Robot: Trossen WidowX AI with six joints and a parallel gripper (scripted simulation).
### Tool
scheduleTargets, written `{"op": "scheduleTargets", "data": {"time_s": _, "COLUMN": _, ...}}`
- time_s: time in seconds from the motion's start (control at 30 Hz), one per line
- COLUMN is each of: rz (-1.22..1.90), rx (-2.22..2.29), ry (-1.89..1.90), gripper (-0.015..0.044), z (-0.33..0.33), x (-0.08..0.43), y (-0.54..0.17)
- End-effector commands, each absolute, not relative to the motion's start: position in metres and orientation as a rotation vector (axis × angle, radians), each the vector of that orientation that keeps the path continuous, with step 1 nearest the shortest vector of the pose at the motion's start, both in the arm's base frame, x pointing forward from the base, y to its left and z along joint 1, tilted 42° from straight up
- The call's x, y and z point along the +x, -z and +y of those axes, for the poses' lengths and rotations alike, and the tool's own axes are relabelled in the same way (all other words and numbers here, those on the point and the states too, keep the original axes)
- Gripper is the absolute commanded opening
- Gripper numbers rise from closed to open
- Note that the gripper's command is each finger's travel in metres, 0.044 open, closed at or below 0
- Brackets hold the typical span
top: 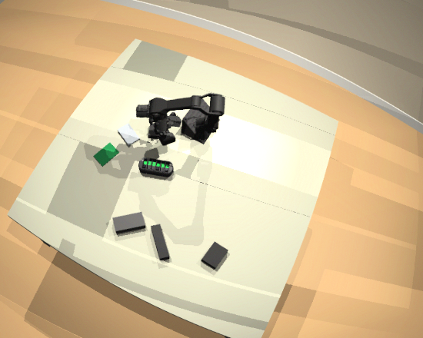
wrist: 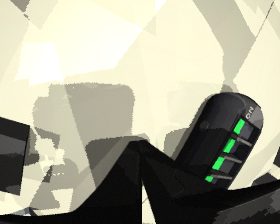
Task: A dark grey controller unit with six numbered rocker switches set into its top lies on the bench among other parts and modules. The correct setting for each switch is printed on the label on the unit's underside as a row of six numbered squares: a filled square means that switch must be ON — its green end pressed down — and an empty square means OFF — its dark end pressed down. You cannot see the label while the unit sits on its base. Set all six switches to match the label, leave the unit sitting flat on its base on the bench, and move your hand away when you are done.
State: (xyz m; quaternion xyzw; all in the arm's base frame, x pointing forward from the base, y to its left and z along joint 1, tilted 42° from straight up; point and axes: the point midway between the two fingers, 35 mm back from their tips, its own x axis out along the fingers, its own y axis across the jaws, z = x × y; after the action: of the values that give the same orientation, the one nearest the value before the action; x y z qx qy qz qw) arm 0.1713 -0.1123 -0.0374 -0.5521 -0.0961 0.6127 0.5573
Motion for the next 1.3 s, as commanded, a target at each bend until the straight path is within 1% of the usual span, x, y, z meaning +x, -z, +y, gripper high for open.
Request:
{"op": "scheduleTargets", "data": {"time_s": 0.0, "rz": -0.357, "rx": -1.436, "ry": -1.477, "gripper": 0.0, "z": -0.118, "x": 0.175, "y": 0.039}}
{"op": "scheduleTargets", "data": {"time_s": 0.37, "rz": -0.975, "rx": -1.948, "ry": -1.506, "gripper": 0.0, "z": -0.128, "x": 0.198, "y": 0.04}}
{"op": "scheduleTargets", "data": {"time_s": 0.7, "rz": -1.661, "rx": -2.314, "ry": -1.361, "gripper": 0.0, "z": -0.134, "x": 0.222, "y": 0.042}}
{"op": "scheduleTargets", "data": {"time_s": 1.0, "rz": -2.367, "rx": -2.501, "ry": -1.029, "gripper": 0.0, "z": -0.137, "x": 0.244, "y": 0.042}}
{"op": "scheduleTargets", "data": {"time_s": 1.27, "rz": -3.025, "rx": -2.481, "ry": -0.507, "gripper": 0.0, "z": -0.138, "x": 0.262, "y": 0.04}}
